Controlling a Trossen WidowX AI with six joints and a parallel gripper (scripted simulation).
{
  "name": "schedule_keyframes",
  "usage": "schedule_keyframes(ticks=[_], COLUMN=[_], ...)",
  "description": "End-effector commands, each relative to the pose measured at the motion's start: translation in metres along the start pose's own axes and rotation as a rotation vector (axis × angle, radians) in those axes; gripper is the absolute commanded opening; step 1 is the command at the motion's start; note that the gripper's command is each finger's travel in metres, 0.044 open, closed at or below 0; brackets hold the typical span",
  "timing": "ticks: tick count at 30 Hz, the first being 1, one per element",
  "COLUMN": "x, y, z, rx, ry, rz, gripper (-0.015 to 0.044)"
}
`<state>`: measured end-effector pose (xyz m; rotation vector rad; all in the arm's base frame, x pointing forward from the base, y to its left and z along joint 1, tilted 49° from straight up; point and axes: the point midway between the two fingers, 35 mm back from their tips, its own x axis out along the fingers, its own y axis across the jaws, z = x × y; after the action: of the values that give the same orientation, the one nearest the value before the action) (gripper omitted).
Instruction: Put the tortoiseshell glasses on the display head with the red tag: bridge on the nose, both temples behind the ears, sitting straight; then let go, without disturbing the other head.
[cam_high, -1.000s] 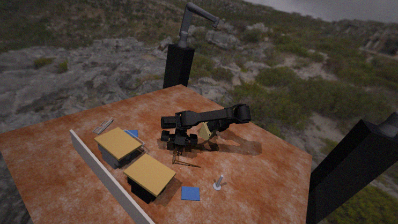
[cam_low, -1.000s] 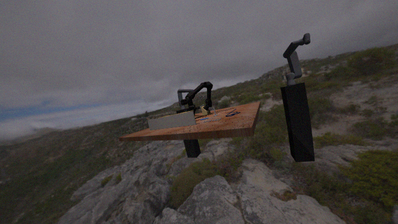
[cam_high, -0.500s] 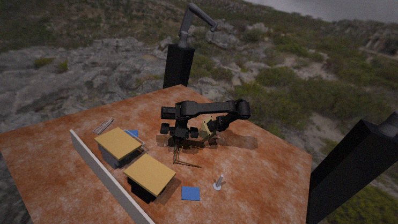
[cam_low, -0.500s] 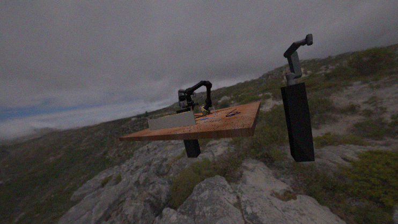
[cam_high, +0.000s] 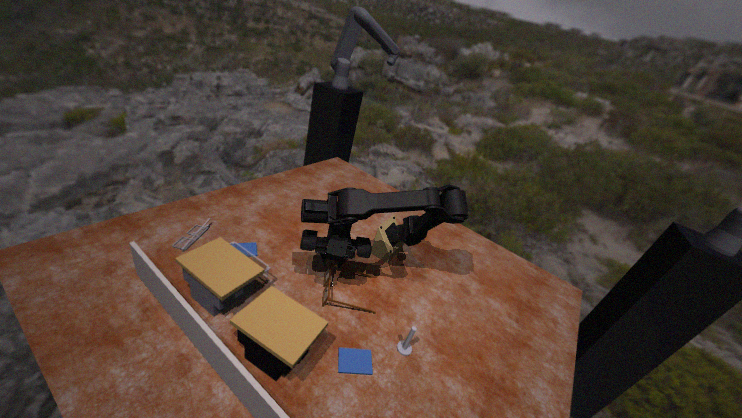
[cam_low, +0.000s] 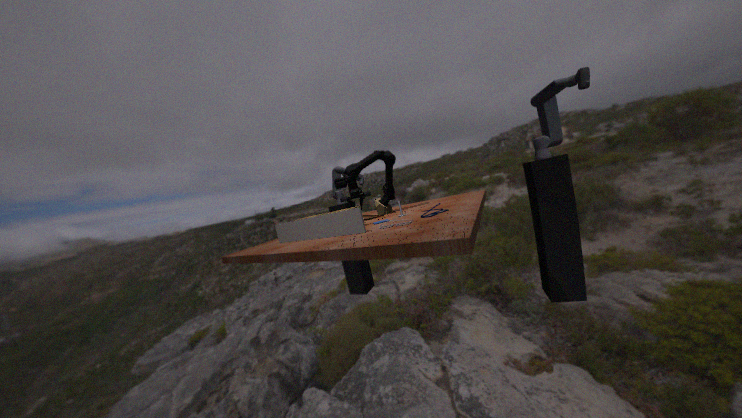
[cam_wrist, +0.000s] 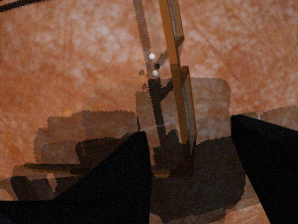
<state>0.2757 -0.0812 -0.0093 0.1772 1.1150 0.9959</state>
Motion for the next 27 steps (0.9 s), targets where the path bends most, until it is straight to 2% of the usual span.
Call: schedule_keyframes(ticks=[1, 11, 27], x=[-0.003, -0.002, 0.024], y=[0.003, 0.002, 0.001], z=[0.0, 0.0, 0.0], rx=[-0.001, -0.001, -0.001], ry=[0.003, 0.003, 0.003], rz=[-0.002, -0.003, -0.004], gripper=[0.014, 0.014, 0.014])
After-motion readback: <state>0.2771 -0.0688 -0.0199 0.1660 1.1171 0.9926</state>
